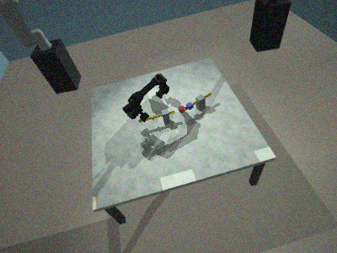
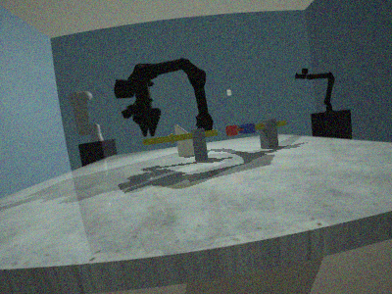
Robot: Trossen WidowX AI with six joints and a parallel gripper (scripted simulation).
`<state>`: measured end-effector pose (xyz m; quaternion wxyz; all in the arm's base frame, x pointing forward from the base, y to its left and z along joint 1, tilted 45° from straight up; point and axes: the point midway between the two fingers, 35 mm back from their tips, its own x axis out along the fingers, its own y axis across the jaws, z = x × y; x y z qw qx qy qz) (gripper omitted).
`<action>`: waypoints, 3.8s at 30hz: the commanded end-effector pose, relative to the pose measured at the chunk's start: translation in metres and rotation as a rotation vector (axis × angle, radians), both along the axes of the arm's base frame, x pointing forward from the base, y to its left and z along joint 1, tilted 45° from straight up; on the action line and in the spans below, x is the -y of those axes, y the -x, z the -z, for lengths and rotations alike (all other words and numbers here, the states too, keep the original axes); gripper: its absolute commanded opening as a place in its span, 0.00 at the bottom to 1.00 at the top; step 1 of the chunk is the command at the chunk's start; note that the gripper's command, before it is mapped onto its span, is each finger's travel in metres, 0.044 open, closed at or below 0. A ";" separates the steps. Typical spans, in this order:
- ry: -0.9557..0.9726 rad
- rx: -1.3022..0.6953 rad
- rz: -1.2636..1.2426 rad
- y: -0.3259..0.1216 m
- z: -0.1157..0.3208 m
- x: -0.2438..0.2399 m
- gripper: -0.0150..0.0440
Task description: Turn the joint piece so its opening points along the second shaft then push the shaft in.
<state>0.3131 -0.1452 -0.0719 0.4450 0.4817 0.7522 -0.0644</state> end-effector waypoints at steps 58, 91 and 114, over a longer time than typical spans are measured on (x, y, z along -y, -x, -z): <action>0.063 -0.345 0.361 0.010 0.038 -0.038 0.43; 0.058 -0.335 0.370 0.011 0.029 -0.047 0.25; 0.052 -0.332 0.377 0.017 0.006 -0.072 0.25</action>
